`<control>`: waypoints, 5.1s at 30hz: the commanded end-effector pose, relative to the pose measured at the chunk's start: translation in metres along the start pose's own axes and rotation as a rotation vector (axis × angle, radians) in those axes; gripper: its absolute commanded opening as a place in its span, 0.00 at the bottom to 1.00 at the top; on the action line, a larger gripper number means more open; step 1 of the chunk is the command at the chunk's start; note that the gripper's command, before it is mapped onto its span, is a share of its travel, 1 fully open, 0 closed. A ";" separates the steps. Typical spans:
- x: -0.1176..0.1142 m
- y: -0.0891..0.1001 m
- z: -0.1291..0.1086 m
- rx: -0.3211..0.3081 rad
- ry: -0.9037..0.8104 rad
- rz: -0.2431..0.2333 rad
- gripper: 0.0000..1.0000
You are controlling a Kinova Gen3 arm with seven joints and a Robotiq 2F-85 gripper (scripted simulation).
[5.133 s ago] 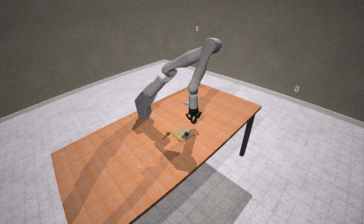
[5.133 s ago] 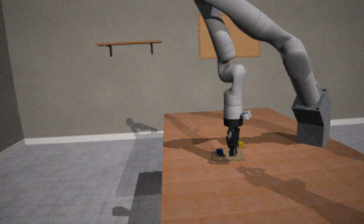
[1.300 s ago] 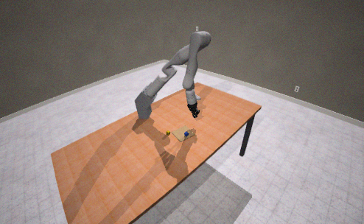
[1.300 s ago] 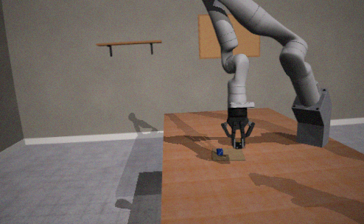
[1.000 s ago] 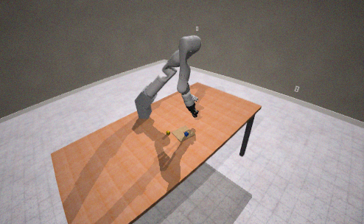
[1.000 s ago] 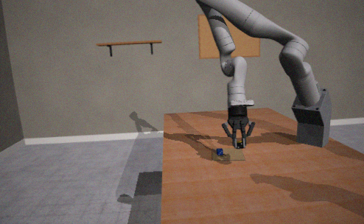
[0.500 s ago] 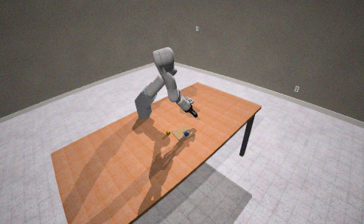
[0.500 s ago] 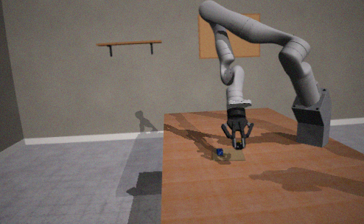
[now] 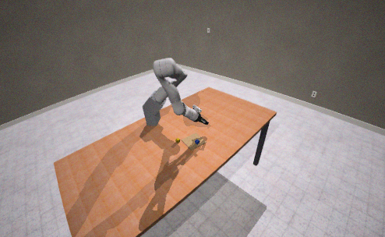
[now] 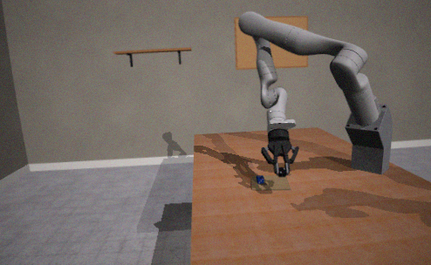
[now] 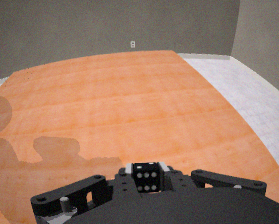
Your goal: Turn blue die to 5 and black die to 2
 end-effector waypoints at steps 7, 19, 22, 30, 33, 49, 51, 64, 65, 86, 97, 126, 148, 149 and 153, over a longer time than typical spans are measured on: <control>-0.001 -0.001 0.013 0.147 -0.010 0.026 0.21; -0.002 -0.003 0.025 0.249 -0.011 0.037 0.21; -0.002 -0.003 0.026 0.265 -0.010 0.040 0.21; -0.002 -0.003 0.027 0.277 -0.010 0.042 0.21; -0.002 -0.003 0.028 0.277 -0.010 0.043 0.21; -0.004 -0.018 0.043 0.278 -0.010 0.042 0.21; -0.005 -0.023 0.049 0.277 -0.010 0.042 0.21; -0.008 -0.047 0.073 0.278 -0.010 0.042 0.21; -0.008 -0.049 0.075 0.278 -0.010 0.042 0.21; -0.008 -0.052 0.078 0.278 -0.010 0.042 0.21; -0.008 -0.052 0.078 0.278 -0.010 0.042 0.21; -0.008 -0.052 0.078 0.278 -0.010 0.042 0.21; -0.008 -0.052 0.079 0.278 -0.010 0.042 0.21; -0.009 -0.053 0.079 0.278 -0.010 0.042 0.21; -0.009 -0.054 0.080 0.278 -0.010 0.042 0.21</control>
Point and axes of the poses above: the point where the finger pads meet when closed, its own y axis back along the fingers, its own x axis across the jaws, z = x × y, the point moved 9 cm from there along y, back along the fingers, and after that the axes turned 7 degrees about y, right-handed, at the moved point
